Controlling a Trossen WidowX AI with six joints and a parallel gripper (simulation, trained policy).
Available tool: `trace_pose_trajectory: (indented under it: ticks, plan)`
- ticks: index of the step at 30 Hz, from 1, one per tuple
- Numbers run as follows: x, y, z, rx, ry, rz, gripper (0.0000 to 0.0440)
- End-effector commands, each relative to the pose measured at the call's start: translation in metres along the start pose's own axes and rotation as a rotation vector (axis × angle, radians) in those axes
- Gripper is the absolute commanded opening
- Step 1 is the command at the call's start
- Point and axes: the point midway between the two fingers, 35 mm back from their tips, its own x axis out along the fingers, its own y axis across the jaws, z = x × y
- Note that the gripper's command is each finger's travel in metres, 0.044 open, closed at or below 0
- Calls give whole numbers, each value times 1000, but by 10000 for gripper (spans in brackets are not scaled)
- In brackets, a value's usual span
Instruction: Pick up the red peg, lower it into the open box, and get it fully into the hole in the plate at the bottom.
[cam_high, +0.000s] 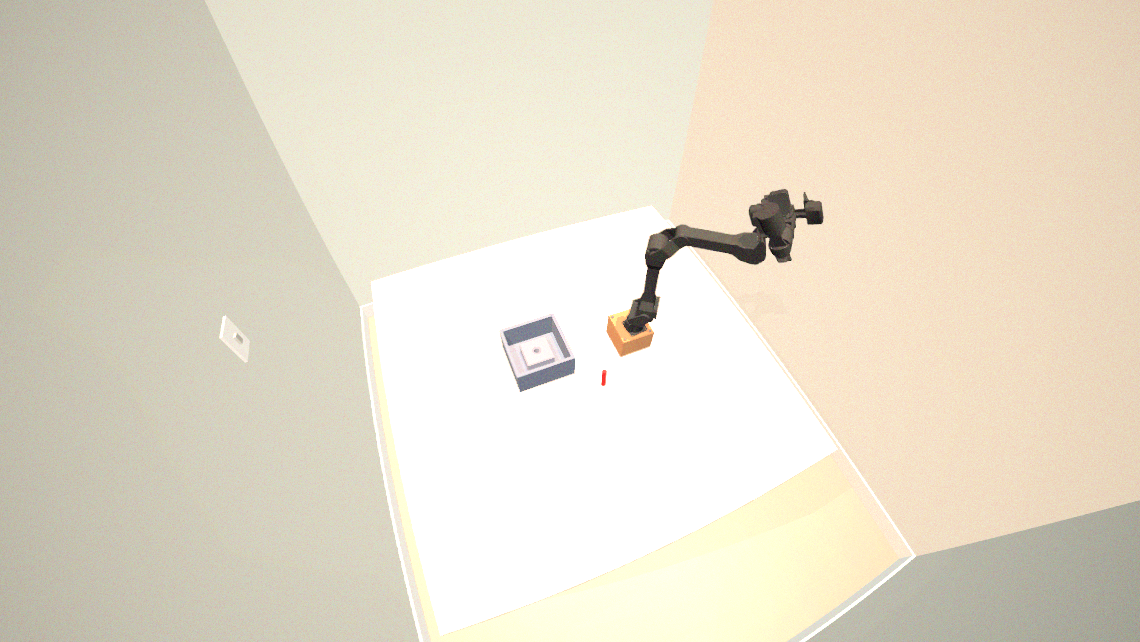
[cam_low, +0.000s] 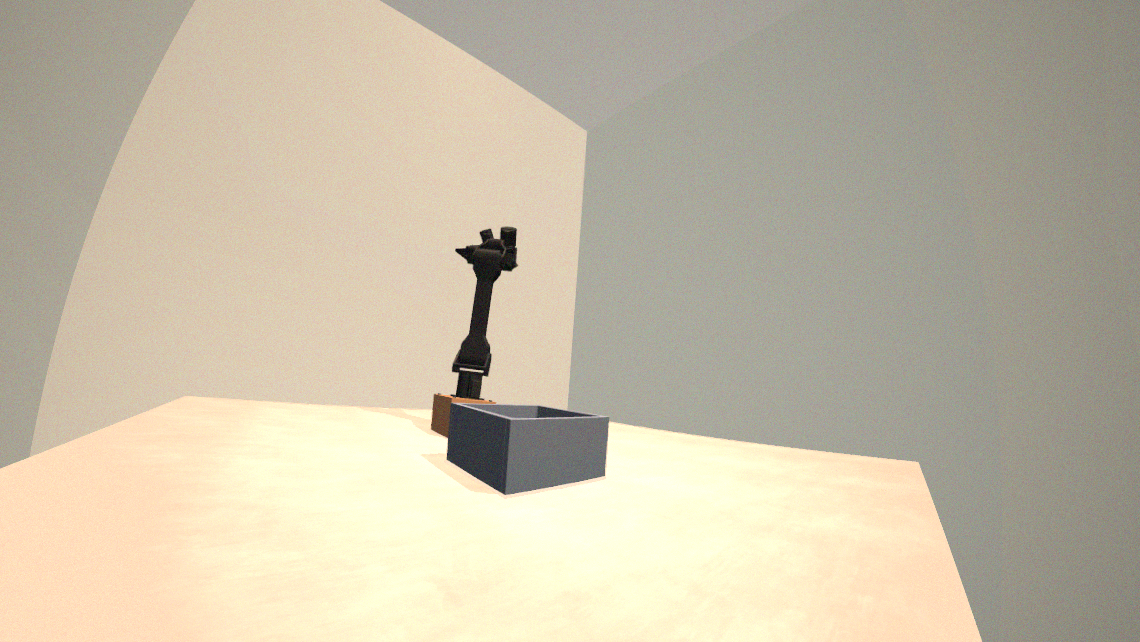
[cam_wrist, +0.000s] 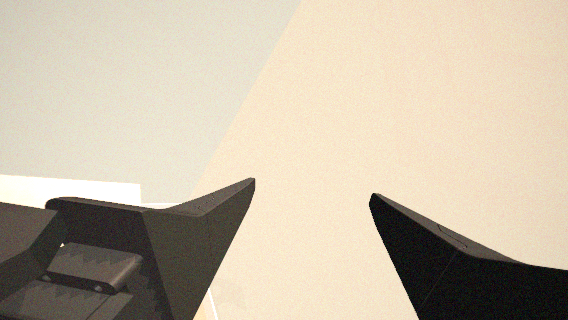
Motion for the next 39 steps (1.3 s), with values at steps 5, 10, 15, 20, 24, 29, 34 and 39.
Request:
trace_pose_trajectory:
  ticks: [5, 10, 15, 20, 24, 29, 34, 39]
  plan:
    - [-23, -21, -12, 82, 37, -143, 440]
    - [-48, -38, -27, 194, 72, -273, 440]
    - [-76, -53, -42, 301, 100, -408, 440]
    - [-108, -64, -56, 403, 123, -548, 440]
    - [-135, -71, -67, 481, 137, -663, 440]
    - [-170, -76, -80, 574, 148, -811, 440]
    - [-208, -76, -92, 662, 152, -962, 440]
    - [-246, -72, -102, 745, 150, -1116, 440]
